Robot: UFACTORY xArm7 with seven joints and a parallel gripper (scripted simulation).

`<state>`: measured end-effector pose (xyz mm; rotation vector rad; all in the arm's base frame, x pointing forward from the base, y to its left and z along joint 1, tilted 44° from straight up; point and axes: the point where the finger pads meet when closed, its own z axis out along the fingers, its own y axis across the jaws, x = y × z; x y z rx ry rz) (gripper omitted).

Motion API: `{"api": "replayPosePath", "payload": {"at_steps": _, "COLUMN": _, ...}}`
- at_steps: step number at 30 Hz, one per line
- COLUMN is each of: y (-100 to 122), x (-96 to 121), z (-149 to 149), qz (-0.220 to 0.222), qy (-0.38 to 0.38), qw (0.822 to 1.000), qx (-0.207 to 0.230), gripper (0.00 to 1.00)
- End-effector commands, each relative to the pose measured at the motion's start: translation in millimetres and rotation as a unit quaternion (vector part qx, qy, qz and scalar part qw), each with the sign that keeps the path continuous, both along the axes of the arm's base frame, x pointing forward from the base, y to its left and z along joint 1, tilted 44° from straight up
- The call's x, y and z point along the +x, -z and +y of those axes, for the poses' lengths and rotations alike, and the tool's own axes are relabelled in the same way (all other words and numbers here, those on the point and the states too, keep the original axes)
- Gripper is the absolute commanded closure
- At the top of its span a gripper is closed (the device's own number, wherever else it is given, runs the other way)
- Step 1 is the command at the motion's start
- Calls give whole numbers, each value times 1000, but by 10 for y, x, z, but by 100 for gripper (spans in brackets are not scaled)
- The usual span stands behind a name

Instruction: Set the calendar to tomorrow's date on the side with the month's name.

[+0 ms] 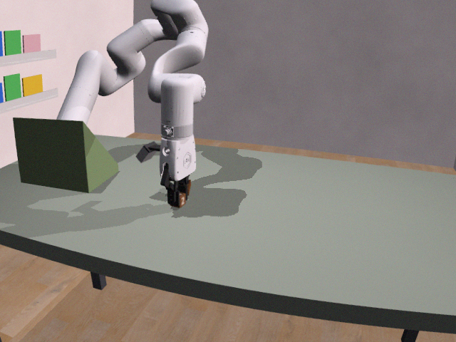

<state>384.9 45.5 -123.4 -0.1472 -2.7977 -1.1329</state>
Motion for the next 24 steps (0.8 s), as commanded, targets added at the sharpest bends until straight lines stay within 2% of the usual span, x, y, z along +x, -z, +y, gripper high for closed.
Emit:
{"api": "replayPosePath", "payload": {"at_steps": 1, "y": -5, "x": 13, "z": -21, "qz": -1, "qy": 1, "qw": 1000, "qx": -1, "gripper": 73}}
{"api": "replayPosePath", "payload": {"at_steps": 24, "y": 20, "x": 11, "z": 3, "qz": -1, "qy": 1, "qw": 1000, "qx": -1, "gripper": 73}}
